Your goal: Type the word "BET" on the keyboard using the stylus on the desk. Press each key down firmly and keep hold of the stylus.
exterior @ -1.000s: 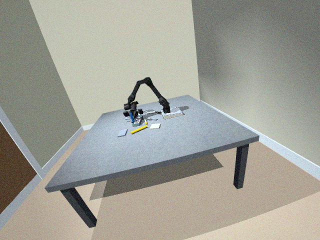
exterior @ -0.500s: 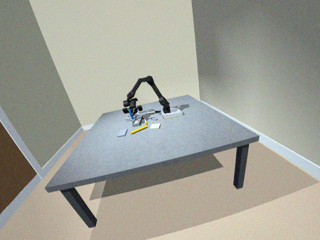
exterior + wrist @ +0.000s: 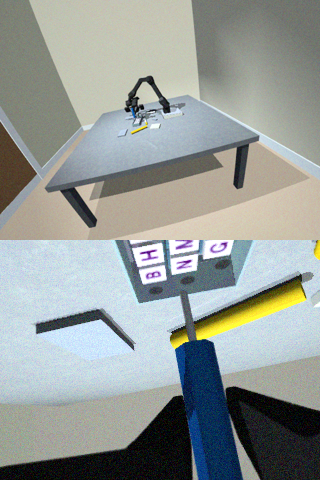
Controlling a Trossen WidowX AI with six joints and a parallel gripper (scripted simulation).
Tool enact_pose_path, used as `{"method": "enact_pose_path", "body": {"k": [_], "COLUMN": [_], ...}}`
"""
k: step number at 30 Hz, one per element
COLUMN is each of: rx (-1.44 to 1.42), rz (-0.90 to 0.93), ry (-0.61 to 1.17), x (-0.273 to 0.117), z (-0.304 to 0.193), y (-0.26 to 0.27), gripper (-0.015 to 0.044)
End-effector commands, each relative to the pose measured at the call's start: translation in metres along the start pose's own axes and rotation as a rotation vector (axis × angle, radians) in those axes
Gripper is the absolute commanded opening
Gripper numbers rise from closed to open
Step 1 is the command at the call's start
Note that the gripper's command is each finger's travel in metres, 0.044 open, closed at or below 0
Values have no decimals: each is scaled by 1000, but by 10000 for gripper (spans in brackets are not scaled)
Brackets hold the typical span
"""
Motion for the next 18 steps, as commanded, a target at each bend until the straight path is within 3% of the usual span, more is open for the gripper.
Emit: {"method": "enact_pose_path", "body": {"k": [1,7,18], "rx": [6,7,7], "rz": [-2,-5,-5], "ry": [-5,6,6], "x": [-17,-40,-30], "z": [9,16,33], "y": [-11,-29,-32], "gripper": [0,0,0]}}
Point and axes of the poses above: the point midway between the two fingers, 35 mm back from their tips, its own x axis out along the fingers, its own y axis across the jaws, z = x × y, the point moved 3 cm from there along -x, back along the fingers, and after that the axes turned 7 degrees about -x, right-handed, at the moved point
